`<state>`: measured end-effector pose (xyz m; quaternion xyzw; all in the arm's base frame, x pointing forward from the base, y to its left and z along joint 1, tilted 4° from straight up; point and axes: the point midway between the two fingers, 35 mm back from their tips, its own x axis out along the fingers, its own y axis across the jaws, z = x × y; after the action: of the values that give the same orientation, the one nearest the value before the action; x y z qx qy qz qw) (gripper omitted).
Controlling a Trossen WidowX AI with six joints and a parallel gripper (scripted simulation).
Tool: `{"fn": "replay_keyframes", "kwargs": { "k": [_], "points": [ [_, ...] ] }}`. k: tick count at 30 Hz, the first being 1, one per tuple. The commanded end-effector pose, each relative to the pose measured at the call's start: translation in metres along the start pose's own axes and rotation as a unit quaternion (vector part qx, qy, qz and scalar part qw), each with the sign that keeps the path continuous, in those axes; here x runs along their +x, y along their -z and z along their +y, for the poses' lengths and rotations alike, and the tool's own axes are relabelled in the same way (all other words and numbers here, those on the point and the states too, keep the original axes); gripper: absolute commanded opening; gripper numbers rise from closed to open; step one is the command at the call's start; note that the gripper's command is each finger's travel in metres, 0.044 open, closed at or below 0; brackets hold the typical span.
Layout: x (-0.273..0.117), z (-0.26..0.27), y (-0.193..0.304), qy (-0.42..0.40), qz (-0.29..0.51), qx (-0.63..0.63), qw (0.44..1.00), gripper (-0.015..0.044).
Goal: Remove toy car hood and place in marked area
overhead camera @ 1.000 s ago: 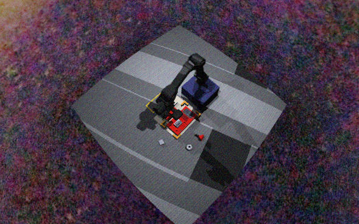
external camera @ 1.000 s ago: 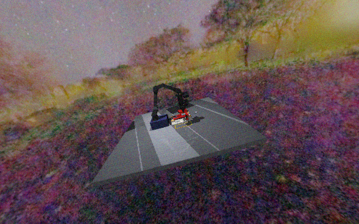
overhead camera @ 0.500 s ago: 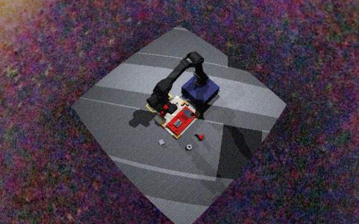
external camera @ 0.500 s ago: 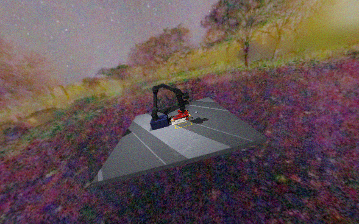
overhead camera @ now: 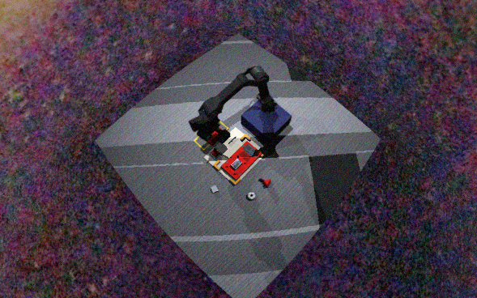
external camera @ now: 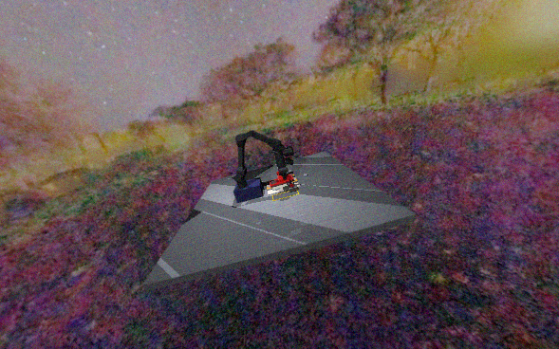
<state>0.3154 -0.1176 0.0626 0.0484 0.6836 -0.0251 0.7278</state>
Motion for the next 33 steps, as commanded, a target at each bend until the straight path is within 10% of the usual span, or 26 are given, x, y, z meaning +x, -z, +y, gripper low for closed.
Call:
{"fn": "replay_keyframes", "kwargs": {
  "k": [1,33],
  "points": [
    [-0.001,-0.013,0.004,-0.002,-0.003,-0.004,1.0,0.0],
    [0.005,-0.059,0.026,0.001,-0.004,-0.008,1.0,0.0]
  ]
}}
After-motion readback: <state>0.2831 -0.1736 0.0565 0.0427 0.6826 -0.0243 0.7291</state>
